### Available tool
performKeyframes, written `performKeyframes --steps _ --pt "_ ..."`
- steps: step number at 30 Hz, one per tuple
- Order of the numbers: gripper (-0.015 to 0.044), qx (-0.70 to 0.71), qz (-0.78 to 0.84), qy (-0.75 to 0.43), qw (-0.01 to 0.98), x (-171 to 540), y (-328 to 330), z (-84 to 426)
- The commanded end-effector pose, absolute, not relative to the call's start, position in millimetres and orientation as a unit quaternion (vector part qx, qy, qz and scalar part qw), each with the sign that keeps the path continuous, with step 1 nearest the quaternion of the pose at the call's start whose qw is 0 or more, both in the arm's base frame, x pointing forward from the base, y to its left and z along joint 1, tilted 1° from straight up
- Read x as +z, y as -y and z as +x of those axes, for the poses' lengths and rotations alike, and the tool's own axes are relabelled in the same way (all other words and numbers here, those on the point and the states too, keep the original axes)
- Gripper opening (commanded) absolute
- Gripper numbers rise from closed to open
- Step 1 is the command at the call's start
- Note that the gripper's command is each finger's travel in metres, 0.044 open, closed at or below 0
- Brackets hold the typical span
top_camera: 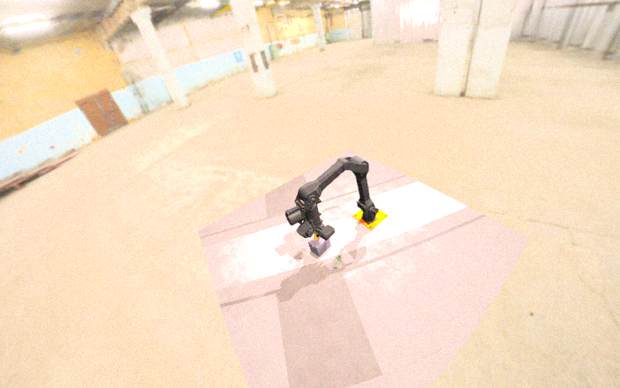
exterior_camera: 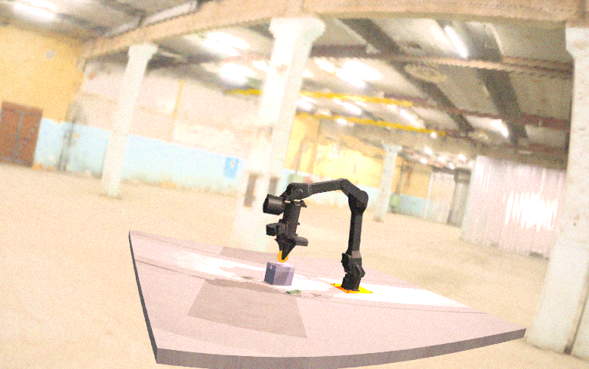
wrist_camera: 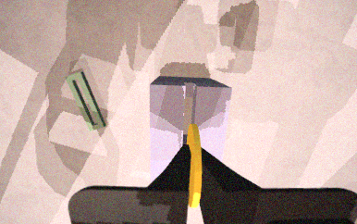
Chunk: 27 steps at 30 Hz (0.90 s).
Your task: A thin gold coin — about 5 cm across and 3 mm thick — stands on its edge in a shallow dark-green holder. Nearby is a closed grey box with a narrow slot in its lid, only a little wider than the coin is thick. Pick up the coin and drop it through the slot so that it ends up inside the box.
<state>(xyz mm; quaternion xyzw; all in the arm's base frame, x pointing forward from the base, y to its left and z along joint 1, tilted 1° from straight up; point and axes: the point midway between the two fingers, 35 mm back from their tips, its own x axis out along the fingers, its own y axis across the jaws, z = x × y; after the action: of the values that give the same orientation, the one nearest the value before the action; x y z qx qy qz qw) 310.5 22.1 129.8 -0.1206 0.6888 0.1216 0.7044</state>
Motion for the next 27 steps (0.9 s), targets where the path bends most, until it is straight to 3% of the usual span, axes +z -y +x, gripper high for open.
performKeyframes --steps 1,17,23,27 --pt "0.0 0.121 -0.12 -0.691 0.703 126.8 -22.1 310.0" --pt "0.0 0.121 -0.12 -0.691 0.703 122.0 -22.0 309.8" --pt "0.0158 0.122 -0.121 -0.689 0.704 124.6 -22.2 311.0" --pt "0.0161 0.122 -0.121 -0.689 0.704 124.6 -22.2 311.0"
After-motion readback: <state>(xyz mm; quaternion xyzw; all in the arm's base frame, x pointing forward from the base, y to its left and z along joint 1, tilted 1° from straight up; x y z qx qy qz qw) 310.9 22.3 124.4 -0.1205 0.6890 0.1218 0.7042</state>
